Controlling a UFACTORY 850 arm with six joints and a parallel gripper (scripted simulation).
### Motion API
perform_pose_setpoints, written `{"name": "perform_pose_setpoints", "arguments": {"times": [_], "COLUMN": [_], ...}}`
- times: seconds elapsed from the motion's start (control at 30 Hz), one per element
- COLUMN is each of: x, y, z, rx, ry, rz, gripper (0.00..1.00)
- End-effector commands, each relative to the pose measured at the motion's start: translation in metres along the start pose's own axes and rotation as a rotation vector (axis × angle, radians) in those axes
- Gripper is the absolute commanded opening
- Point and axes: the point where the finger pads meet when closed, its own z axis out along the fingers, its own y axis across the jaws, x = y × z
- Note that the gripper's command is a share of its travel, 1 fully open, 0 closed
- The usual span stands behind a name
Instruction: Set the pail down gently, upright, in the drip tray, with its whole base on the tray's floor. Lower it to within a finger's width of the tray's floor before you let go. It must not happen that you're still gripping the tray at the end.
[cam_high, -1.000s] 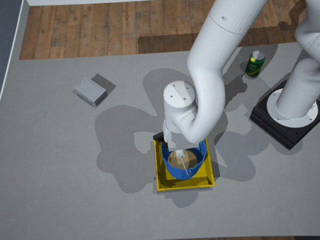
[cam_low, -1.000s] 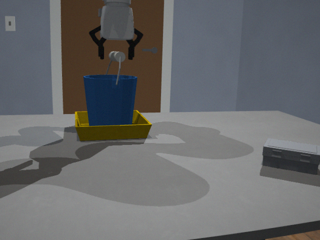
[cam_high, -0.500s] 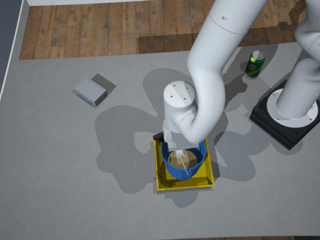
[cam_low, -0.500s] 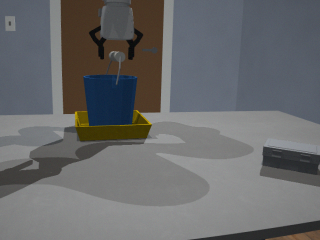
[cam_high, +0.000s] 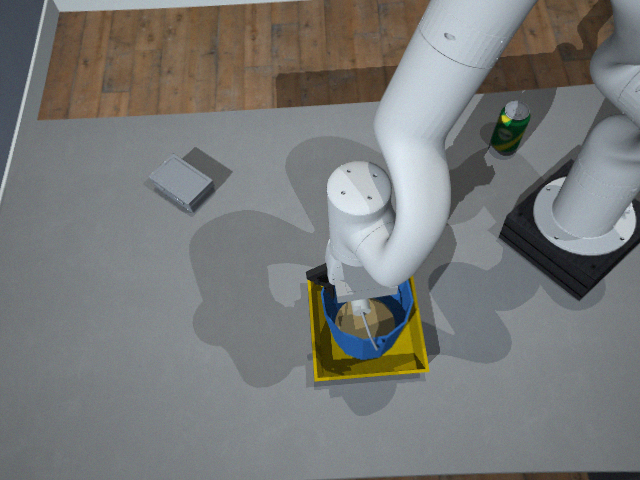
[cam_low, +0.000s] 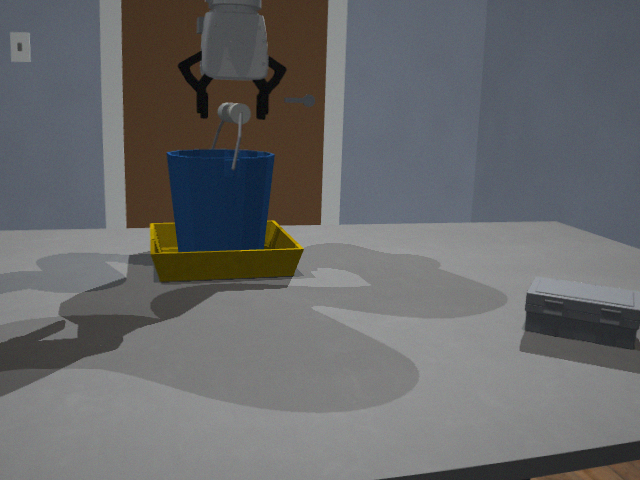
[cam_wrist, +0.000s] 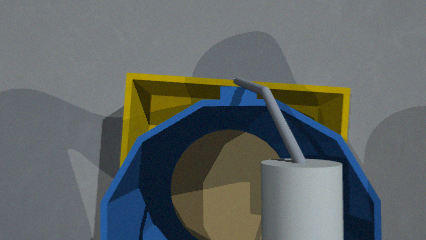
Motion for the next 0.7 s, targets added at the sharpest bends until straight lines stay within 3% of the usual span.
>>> {"name": "perform_pose_setpoints", "arguments": {"times": [0.0, 0.67], "x": [0.0, 0.0], "y": [0.001, 0.001], "z": [-0.001, -0.026], "rx": [-0.002, -0.002], "ry": [0.001, 0.001], "rz": [0.0, 0.0], "gripper": [1.0, 1.0]}}
